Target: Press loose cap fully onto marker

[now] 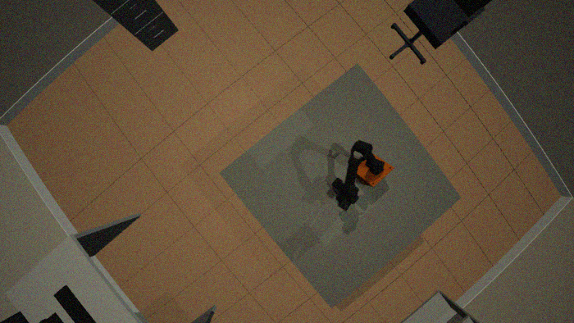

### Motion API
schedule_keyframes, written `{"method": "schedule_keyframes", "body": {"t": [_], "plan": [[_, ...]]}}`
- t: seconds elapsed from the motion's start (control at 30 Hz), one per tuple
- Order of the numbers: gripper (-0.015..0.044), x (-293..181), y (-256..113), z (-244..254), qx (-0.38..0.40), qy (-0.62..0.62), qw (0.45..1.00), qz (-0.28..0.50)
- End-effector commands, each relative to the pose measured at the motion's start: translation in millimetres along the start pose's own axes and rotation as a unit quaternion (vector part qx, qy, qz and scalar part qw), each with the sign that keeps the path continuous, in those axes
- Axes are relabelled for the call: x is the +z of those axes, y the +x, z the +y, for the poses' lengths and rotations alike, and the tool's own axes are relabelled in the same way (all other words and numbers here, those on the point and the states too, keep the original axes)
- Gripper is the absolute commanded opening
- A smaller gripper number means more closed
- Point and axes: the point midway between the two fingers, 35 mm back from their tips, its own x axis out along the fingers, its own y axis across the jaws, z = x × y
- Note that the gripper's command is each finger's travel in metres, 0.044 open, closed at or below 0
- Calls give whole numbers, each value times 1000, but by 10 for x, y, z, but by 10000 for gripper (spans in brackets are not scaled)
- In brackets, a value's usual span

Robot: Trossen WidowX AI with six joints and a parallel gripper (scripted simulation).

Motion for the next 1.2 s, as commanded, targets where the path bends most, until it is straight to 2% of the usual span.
{"method": "schedule_keyframes", "body": {"t": [0.0,0.4,0.47,0.6,0.73,0.87,1.17], "plan": [[131,0,-1,0,0,0,1000,0],[440,0,-1,0,0,0,1000,0],[440,13,-93,6,1,0,1000,0],[440,14,-653,13,2,0,1000,0],[440,1,-751,8,2,0,1000,0],[335,0,-663,12,-1,65,998,0],[99,0,-663,12,-1,65,998,0]]}}
